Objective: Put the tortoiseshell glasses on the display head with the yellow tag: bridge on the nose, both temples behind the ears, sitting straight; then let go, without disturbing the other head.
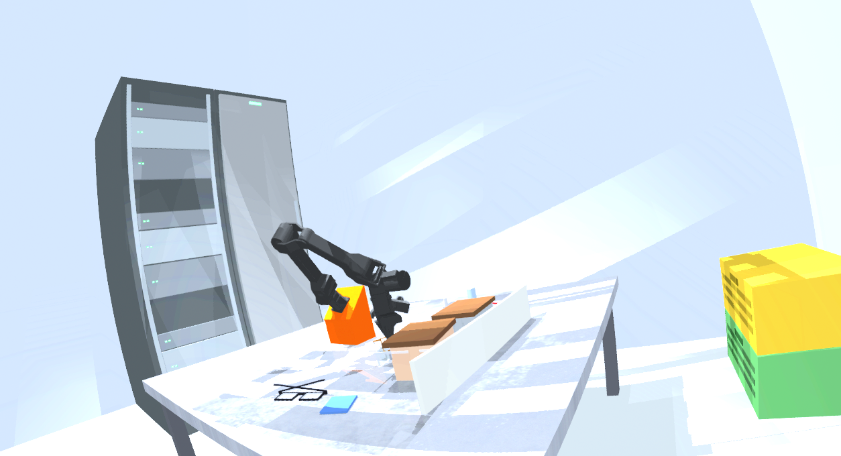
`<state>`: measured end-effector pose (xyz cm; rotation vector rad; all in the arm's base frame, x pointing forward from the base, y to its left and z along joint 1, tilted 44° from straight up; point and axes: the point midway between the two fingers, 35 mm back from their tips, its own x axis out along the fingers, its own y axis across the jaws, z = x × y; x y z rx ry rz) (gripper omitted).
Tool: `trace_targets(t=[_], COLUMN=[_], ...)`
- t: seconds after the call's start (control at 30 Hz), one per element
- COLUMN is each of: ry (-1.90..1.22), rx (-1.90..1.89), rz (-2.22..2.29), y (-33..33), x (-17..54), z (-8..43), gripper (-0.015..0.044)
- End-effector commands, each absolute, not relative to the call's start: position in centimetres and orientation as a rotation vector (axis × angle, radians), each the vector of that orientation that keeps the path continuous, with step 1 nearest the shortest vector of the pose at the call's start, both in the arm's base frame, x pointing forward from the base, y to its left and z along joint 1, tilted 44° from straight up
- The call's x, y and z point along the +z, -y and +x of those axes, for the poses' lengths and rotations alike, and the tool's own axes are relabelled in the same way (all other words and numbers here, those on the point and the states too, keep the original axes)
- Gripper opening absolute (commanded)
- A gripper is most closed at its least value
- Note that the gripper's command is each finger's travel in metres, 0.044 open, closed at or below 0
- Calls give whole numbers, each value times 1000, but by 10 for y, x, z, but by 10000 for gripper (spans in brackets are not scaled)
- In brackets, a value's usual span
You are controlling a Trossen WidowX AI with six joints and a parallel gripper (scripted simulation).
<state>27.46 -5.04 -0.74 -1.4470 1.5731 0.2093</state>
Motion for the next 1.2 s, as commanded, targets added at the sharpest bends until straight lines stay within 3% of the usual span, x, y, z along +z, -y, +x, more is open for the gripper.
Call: trace_targets(t=[0.0,0.6,1.0,1.1,1.17], ry=[-1578,-1584,-1583,-1578,-1578], rx=[209,213,214,216,216], rz=[-1445,-1450,-1448,-1458,-1458], y=[49,42,12,15,15], x=[-7,-7,33,28,28], z=[271,261,264,265,265], gripper=[108,108,108,186,200])
